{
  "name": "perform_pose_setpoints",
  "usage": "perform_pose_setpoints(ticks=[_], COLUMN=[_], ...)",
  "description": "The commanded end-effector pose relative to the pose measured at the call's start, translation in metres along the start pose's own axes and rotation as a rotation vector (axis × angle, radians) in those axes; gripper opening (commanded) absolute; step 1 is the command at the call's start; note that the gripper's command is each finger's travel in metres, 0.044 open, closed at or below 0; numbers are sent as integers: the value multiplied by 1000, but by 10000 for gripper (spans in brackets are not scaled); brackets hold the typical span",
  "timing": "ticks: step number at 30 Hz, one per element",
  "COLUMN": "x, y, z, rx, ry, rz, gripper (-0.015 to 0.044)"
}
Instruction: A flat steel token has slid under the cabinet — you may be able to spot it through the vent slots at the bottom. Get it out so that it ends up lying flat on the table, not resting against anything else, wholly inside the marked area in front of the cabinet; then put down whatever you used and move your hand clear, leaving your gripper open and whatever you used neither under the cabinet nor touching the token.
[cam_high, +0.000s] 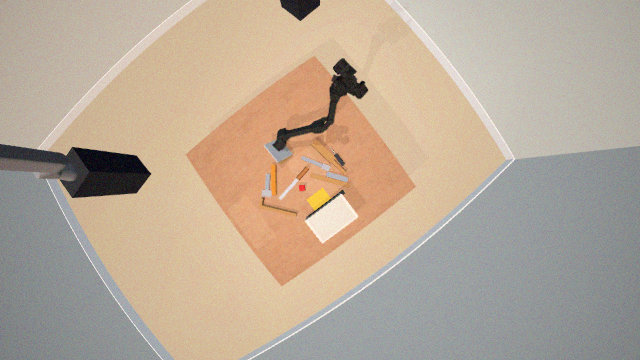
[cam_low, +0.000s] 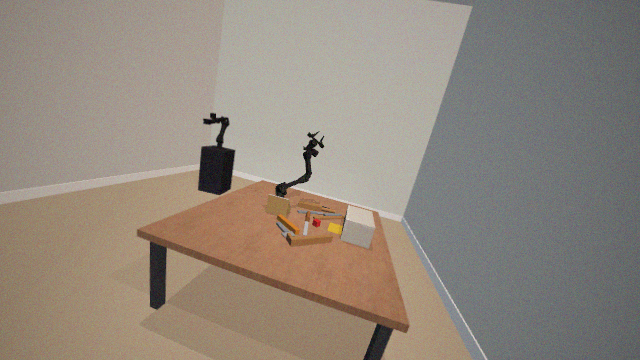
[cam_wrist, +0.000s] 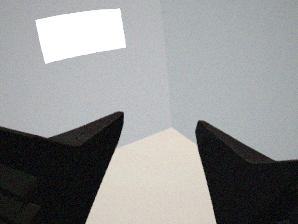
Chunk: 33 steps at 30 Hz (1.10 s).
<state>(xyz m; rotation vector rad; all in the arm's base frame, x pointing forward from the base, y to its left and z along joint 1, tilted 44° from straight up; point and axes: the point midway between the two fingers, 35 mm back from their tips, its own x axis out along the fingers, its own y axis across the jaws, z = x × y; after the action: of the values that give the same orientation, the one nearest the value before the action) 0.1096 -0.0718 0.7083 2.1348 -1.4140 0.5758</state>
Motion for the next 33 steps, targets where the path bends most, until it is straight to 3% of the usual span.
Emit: perform_pose_setpoints(ticks=[1, 14, 33], x=[0, 2, 12], y=[24, 78, 117], z=[7, 36, 87], rx=[139, 573, 965], ry=[-3, -29, -83], rz=[19, 51, 66], gripper=[270, 270, 270])
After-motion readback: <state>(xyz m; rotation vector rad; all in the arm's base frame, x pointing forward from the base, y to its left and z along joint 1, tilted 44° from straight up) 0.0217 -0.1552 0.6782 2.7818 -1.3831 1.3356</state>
